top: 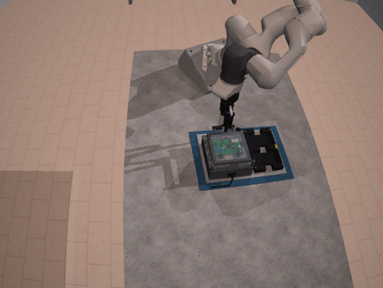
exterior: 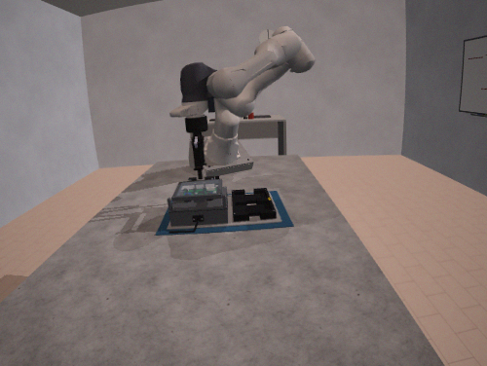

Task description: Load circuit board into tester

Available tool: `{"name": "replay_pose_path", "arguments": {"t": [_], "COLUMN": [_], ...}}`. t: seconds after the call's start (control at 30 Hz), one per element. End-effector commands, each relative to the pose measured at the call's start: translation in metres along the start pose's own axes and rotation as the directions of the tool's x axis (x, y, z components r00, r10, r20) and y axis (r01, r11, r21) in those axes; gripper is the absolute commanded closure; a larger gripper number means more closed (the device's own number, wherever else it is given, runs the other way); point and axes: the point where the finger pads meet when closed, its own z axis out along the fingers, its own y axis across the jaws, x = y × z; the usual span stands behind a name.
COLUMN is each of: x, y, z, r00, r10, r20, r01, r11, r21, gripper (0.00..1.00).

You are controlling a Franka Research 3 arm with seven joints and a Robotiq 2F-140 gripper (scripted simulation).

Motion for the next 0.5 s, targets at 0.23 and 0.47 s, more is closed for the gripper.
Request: {"name": "replay_pose_path", "arguments": {"t": [0.23, 0.47], "x": [0.0, 0.0], "y": [-0.001, -0.001], "z": [-0.005, -0.012], "r00": [1.0, 1.0], "r10": [-0.003, -0.003], "r20": [-0.001, -0.001], "r01": [0.003, 0.003], "r11": [1.0, 1.0], "r21": [0.004, 0.004], "gripper": [0.7, 0.7]}}
